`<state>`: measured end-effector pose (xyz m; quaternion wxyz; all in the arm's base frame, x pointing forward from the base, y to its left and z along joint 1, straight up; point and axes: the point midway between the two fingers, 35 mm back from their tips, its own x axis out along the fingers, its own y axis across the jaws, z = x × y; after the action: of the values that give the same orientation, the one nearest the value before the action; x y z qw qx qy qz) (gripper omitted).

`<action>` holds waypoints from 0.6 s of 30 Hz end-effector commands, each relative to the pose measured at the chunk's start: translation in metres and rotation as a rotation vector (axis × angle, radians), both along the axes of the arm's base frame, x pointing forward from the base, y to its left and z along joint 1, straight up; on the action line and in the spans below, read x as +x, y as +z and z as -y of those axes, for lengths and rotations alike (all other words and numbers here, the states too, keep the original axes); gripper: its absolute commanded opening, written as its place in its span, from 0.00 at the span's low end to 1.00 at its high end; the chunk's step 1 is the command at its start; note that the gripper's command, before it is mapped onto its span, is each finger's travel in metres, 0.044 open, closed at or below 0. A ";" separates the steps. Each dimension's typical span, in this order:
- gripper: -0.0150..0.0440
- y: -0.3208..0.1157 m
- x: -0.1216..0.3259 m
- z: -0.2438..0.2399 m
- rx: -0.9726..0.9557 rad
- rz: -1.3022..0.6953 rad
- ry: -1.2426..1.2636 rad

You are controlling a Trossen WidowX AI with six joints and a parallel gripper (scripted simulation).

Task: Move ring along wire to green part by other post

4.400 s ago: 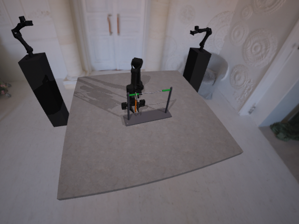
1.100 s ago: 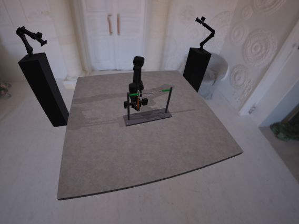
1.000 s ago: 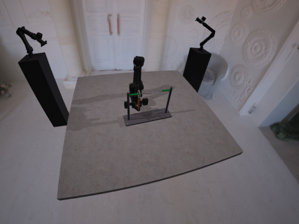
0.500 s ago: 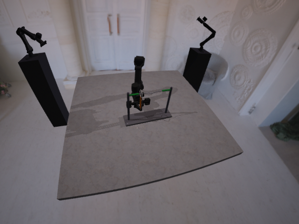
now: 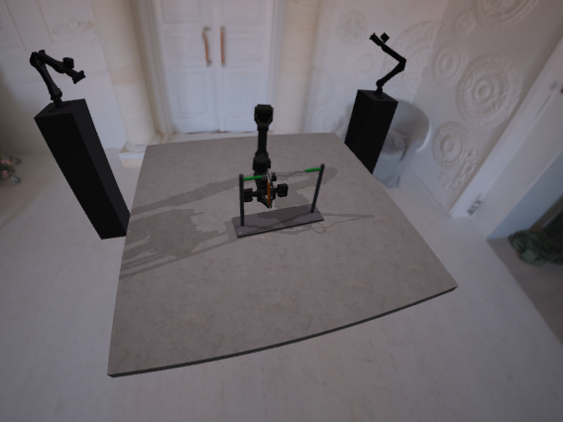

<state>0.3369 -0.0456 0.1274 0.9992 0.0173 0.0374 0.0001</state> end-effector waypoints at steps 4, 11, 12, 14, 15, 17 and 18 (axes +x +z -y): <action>0.00 0.001 -0.007 -0.007 0.029 -0.055 -0.036; 0.00 0.003 -0.015 -0.017 0.061 -0.125 -0.074; 0.00 0.004 -0.016 -0.020 0.068 -0.135 -0.084; 0.00 0.005 -0.017 -0.025 0.080 -0.149 -0.105; 0.00 0.005 -0.018 -0.027 0.084 -0.154 -0.114; 0.00 0.006 -0.018 -0.031 0.090 -0.158 -0.129; 0.00 0.006 -0.018 -0.032 0.091 -0.159 -0.133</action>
<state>0.3209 -0.0192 0.1315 0.9910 0.0576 0.1090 -0.0515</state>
